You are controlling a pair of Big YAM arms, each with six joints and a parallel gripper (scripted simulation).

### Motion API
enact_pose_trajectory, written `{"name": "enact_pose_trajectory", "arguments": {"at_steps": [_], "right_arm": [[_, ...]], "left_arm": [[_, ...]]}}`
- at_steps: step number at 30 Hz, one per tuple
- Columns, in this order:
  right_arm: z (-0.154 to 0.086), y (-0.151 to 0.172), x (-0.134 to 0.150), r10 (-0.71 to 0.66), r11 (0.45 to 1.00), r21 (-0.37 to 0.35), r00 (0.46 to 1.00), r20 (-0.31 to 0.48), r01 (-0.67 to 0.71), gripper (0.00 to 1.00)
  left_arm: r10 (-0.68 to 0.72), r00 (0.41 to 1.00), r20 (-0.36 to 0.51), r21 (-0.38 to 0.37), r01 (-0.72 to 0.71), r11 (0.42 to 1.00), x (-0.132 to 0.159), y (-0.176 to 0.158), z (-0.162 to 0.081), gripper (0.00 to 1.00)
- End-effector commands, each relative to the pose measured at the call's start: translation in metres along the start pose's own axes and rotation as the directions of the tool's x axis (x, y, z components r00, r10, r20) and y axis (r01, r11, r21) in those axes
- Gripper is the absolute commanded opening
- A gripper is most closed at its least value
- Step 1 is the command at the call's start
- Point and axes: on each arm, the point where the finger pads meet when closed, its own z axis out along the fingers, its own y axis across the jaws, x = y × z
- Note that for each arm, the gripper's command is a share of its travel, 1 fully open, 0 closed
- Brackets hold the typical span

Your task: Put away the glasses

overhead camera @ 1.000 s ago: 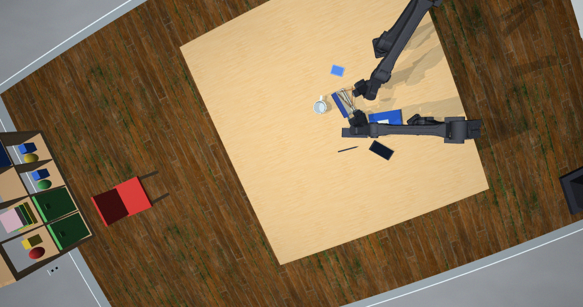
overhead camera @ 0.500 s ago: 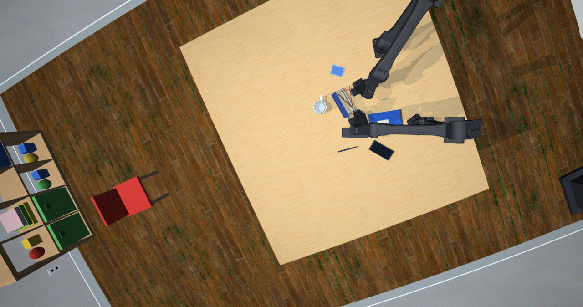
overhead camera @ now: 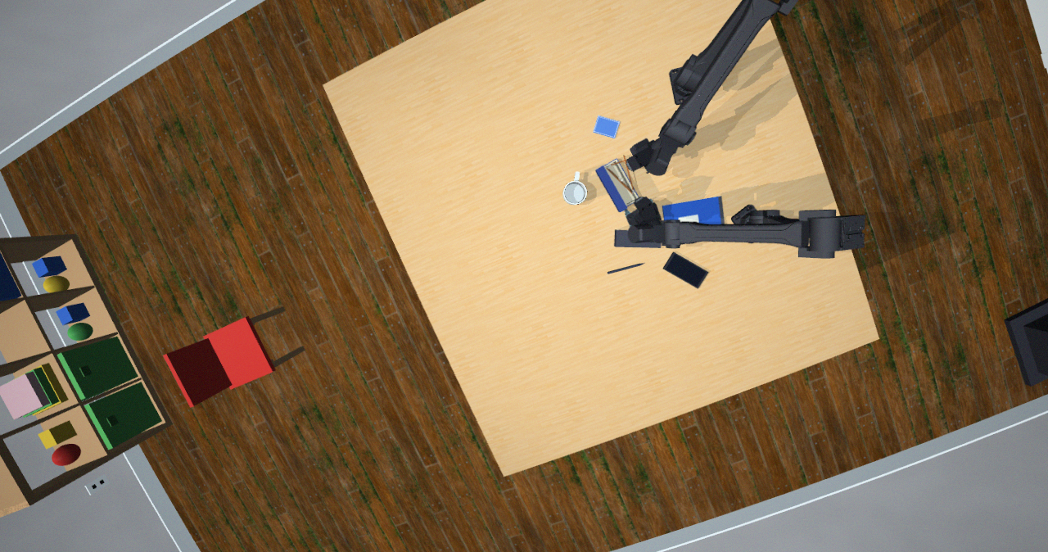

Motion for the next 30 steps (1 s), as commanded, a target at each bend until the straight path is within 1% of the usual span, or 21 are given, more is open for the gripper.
{"name": "enact_pose_trajectory", "arguments": {"at_steps": [1,3,7,9,10,11,30], "right_arm": [[0.002,-0.004,-0.011,-0.005,1.0,0.005,1.0,0.02,0.005,0.0],[0.002,-0.001,-0.015,-0.004,1.0,-0.003,1.0,0.021,0.004,0.0],[-0.003,0.004,-0.038,0.006,1.0,-0.018,0.999,0.053,-0.005,0.0],[-0.003,0.004,-0.038,0.006,1.0,-0.018,0.999,0.053,-0.005,0.0],[0.0,0.0,-0.03,0.001,1.0,-0.012,0.999,0.038,-0.001,0.0],[-0.003,0.003,-0.039,0.007,1.0,-0.016,0.999,0.054,-0.006,0.0],[0.003,-0.009,-0.053,0.007,1.0,-0.013,0.998,0.055,-0.007,0.0]], "left_arm": [[0.041,0.998,0.037,-0.044,-0.039,0.998,-0.023,0.026,-0.007,0.57],[0.041,0.998,0.037,-0.044,-0.04,0.998,-0.023,0.026,-0.007,0.57],[0.041,0.998,0.037,-0.044,-0.04,0.998,-0.023,0.026,-0.007,0.57],[0.041,0.998,0.037,-0.044,-0.04,0.998,-0.023,0.026,-0.007,0.57],[0.041,0.998,0.037,-0.044,-0.04,0.998,-0.023,0.026,-0.007,0.57],[0.041,0.998,0.037,-0.044,-0.04,0.998,-0.023,0.026,-0.007,0.57],[0.045,0.998,0.038,-0.046,-0.043,0.998,-0.023,0.026,-0.008,0.57]]}}
